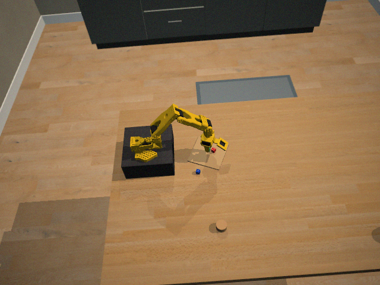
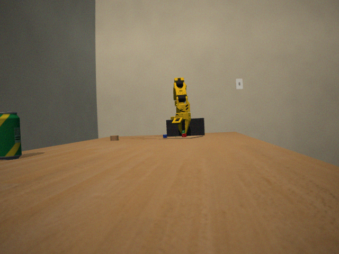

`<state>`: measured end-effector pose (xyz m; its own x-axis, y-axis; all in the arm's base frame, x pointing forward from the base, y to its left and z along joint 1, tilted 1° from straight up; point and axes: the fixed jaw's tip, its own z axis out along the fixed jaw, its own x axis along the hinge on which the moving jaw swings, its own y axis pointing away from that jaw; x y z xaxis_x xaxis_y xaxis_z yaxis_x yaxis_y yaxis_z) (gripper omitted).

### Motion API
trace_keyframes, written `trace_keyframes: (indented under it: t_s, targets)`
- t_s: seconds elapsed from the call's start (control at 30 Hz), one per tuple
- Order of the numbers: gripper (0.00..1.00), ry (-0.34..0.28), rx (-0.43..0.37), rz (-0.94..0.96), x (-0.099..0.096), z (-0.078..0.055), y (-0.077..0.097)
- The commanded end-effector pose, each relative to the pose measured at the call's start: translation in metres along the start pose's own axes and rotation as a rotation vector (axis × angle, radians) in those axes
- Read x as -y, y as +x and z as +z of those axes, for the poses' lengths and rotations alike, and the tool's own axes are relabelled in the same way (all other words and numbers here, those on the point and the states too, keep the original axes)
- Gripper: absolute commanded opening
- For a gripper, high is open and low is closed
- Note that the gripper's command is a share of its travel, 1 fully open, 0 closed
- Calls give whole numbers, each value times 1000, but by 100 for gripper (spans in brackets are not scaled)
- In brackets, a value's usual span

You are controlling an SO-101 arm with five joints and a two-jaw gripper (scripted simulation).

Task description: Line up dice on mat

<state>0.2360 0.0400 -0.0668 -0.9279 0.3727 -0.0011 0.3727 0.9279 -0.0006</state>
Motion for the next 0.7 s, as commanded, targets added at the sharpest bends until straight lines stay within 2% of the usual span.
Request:
trace_keyframes:
  t_s: [0.0, 0.67]
  targets:
    - [0, 3, -7, -1, -1, 6, 2]
    - [0, 3, -7, -1, -1, 14, 2]
